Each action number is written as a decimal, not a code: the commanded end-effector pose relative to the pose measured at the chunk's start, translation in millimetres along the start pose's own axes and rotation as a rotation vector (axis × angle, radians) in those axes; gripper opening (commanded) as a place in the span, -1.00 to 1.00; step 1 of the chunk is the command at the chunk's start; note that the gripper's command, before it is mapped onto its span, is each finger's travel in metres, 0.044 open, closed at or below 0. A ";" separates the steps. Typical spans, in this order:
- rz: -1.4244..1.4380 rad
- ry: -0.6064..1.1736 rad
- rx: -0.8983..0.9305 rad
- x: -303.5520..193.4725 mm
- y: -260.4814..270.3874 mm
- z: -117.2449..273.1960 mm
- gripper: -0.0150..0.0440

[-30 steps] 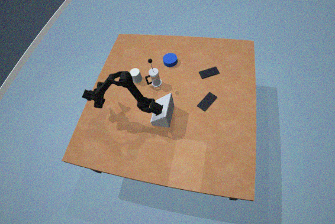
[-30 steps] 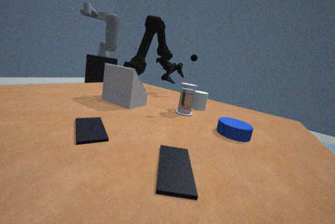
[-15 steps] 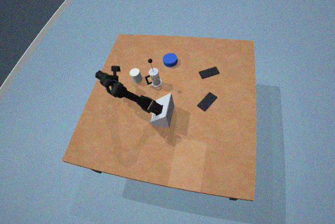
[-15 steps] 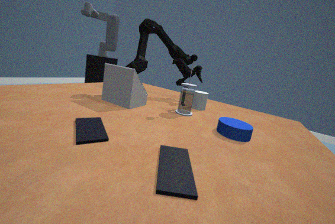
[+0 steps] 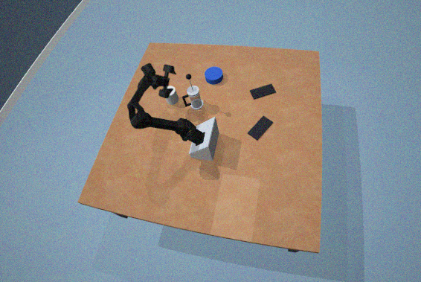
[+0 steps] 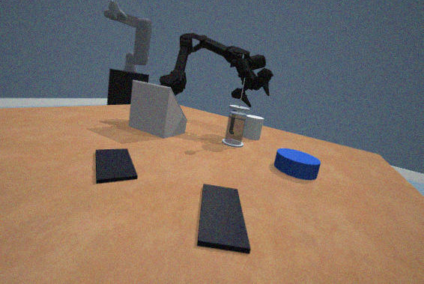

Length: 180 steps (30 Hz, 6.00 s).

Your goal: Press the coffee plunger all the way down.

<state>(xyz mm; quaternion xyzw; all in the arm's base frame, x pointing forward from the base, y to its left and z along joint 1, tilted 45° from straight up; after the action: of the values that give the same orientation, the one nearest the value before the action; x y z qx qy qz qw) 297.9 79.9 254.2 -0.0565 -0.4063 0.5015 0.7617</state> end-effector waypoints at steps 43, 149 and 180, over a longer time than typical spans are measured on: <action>-1.174 -0.631 0.026 -191.4 -2.7 85.2 1.00; -1.169 -0.616 0.026 -164.2 19.3 -8.3 -0.07; -1.172 -0.638 0.024 -150.7 24.8 -34.7 -0.07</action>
<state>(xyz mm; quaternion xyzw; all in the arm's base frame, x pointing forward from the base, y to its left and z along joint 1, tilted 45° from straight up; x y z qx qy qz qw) 278.2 -26.8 143.0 0.3108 -0.5906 0.0034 0.7447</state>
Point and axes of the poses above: the point midway between the two fingers, 35 mm back from their tips, its own z axis back along the fingers, its own y axis across the jaws, x = y × z, the point moved 3 cm from there along z, back along the fingers, and after that the axes turned 11 degrees about z, right-handed, at the moved point
